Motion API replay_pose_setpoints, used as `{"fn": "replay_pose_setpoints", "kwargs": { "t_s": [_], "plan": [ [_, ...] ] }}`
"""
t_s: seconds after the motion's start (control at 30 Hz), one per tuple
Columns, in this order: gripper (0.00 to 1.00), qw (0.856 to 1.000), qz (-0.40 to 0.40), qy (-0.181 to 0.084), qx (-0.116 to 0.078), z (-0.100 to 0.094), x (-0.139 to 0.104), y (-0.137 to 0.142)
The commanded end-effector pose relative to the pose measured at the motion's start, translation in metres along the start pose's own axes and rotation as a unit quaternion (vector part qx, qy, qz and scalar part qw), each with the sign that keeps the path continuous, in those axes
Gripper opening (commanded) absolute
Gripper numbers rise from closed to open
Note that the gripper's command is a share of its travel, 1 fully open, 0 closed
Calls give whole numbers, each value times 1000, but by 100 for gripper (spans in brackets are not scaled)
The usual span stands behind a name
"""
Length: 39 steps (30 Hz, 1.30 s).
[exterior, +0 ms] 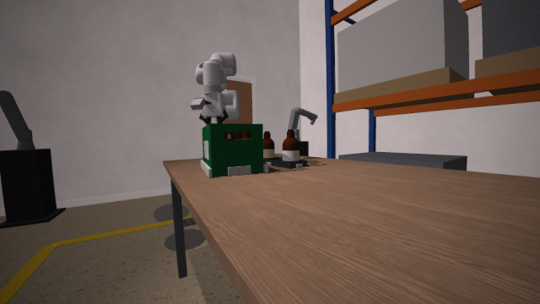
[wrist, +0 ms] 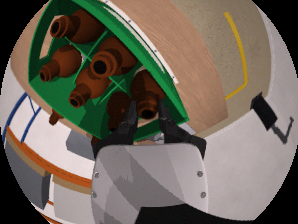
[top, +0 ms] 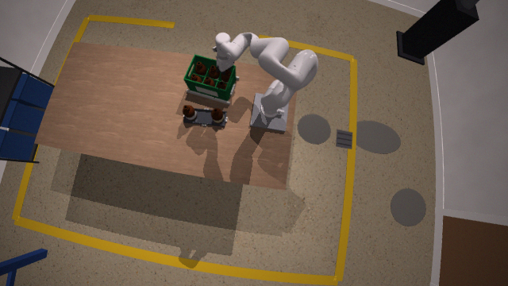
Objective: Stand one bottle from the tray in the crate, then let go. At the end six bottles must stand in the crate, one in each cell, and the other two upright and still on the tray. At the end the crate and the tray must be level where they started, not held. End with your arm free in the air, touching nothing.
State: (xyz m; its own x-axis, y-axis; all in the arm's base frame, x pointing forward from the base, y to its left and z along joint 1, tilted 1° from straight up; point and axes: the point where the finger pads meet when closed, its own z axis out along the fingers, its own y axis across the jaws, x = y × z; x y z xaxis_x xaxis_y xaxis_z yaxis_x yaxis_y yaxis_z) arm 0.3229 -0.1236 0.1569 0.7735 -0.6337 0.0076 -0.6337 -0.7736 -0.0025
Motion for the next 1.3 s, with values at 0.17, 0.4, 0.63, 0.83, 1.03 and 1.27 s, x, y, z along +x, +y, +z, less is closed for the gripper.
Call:
{"fn": "replay_pose_setpoints", "kwargs": {
  "t_s": [0.17,0.4,0.63,0.83,1.03,1.27],
  "plan": [
    [0,1000,0,2,1,2,1,0],
    [0,1000,0,2,1,5,1,0],
    [0,1000,0,2,1,7,1,0],
    [0,1000,0,2,1,9,1,0],
    [0,1000,0,2,1,9,1,0],
    [0,1000,0,2,1,9,1,0]
  ]
}}
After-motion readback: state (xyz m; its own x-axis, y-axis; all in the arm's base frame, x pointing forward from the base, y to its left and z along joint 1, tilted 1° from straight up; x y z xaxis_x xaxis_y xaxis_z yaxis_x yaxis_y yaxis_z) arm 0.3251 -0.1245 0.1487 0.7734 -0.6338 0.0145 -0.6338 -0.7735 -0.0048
